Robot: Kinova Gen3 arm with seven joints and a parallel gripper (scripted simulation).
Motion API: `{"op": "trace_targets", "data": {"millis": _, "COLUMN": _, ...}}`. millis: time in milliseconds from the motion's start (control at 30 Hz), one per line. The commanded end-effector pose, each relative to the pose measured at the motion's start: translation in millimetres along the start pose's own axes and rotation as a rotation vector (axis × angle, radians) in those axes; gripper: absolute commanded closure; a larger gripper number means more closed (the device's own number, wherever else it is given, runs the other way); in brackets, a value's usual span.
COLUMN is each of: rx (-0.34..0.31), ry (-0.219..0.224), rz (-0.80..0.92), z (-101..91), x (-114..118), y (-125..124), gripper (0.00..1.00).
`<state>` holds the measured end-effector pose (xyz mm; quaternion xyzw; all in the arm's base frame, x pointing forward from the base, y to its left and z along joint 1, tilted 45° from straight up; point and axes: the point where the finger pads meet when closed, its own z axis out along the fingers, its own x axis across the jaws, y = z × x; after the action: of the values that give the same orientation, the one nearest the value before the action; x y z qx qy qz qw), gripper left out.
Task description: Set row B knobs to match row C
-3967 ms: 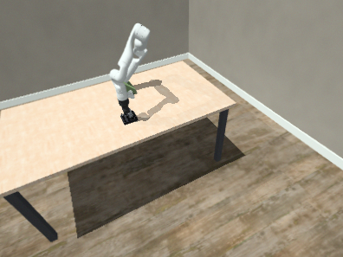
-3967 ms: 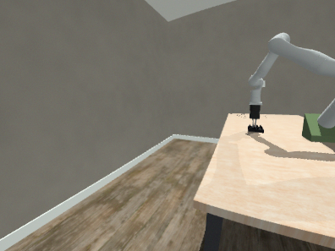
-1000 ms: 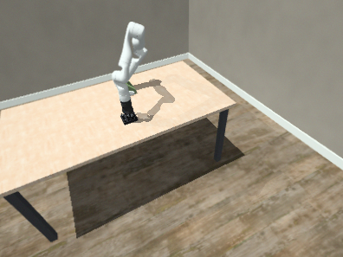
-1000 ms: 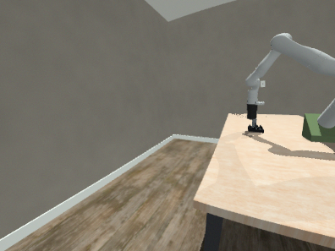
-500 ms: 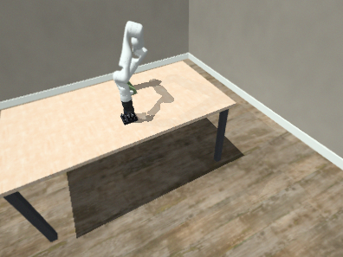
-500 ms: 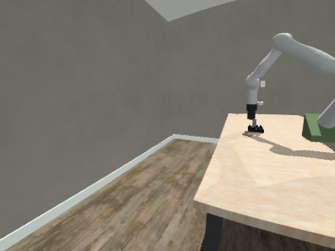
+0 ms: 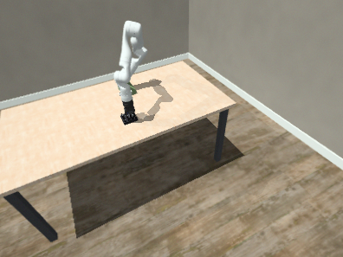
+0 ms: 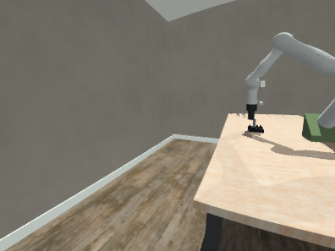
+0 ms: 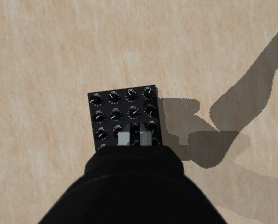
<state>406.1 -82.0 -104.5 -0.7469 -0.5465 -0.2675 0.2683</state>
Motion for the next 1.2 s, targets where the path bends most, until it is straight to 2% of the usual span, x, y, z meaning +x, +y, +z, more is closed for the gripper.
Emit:
{"op": "trace_targets", "data": {"millis": 0, "rx": -0.004, "ry": 0.002, "rz": -0.026, "z": -1.1, "x": -0.4, "y": 0.5, "gripper": 0.70}}
{"op": "trace_targets", "data": {"millis": 567, "rx": -0.004, "ry": 0.002, "rz": -0.148, "z": -1.1, "x": -0.4, "y": 0.5, "gripper": 0.70}}
{"op": "trace_targets", "data": {"millis": 1167, "rx": -0.004, "ry": 0.002, "rz": -0.165, "z": -1.1, "x": -0.4, "y": 0.5, "gripper": 0.70}}
